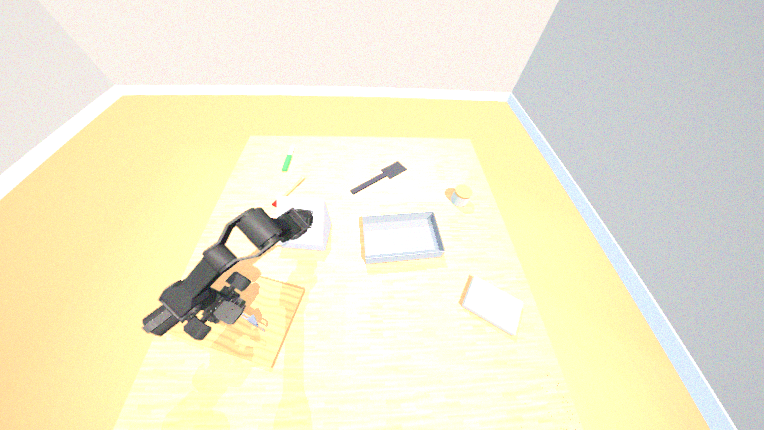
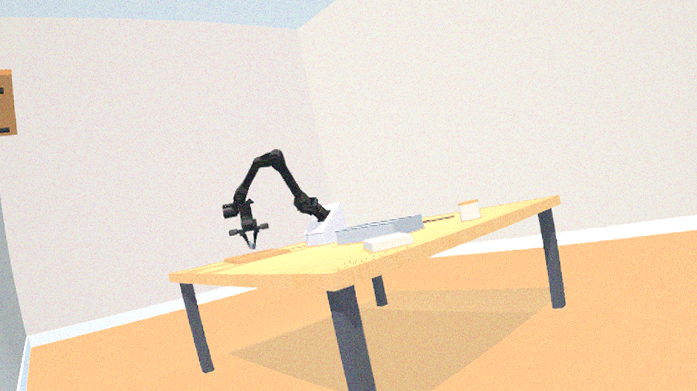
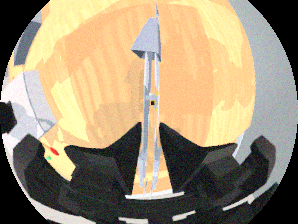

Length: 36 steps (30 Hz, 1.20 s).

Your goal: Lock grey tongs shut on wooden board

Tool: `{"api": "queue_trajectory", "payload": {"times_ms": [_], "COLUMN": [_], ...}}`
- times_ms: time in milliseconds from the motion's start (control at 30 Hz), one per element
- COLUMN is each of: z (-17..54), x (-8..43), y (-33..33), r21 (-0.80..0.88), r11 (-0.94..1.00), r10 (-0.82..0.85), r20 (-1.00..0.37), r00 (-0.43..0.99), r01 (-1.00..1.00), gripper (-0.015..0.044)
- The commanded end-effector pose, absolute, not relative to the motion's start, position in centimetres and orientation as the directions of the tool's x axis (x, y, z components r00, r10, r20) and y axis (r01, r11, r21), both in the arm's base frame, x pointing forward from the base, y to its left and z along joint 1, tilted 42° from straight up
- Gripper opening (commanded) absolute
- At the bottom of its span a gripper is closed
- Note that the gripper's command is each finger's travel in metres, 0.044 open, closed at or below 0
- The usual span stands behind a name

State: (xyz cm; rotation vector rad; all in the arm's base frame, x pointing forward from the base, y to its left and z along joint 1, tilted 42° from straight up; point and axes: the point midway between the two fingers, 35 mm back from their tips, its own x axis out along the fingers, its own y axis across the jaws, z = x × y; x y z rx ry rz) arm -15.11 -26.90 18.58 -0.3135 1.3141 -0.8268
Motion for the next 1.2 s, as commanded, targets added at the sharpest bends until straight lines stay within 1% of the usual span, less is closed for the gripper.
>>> {"api": "queue_trajectory", "payload": {"times_ms": [0, 300, 333, 400, 500, 700, 900, 1067, 1167], "z": [18.6, 18.6, 18.6, 18.7, 19.5, 22.9, 26.0, 26.8, 28.4], "x": [-15.1, -15.1, -15.1, -14.9, -13.2, -6.4, -1.0, -0.6, -0.8], "y": [-26.9, -26.9, -26.9, -26.9, -27.1, -26.0, -22.6, -21.6, -20.0], "r21": [-0.636, -0.636, -0.636, -0.635, -0.628, -0.618, -0.634, -0.637, -0.637], "r11": [0.685, 0.685, 0.685, 0.686, 0.693, 0.703, 0.681, 0.678, 0.682], "r10": [-0.688, -0.688, -0.688, -0.687, -0.679, -0.668, -0.69, -0.694, -0.693], "r20": [-0.725, -0.725, -0.725, -0.726, -0.733, -0.744, -0.723, -0.719, -0.72], "r00": [0.028, 0.028, 0.028, 0.028, 0.03, 0.028, 0.031, 0.034, 0.039], "r01": [0.356, 0.356, 0.356, 0.356, 0.354, 0.352, 0.365, 0.366, 0.359], "gripper": [0.0191, 0.0428, 0.044, 0.044, 0.044, 0.044, 0.044, 0.044, 0.044]}}
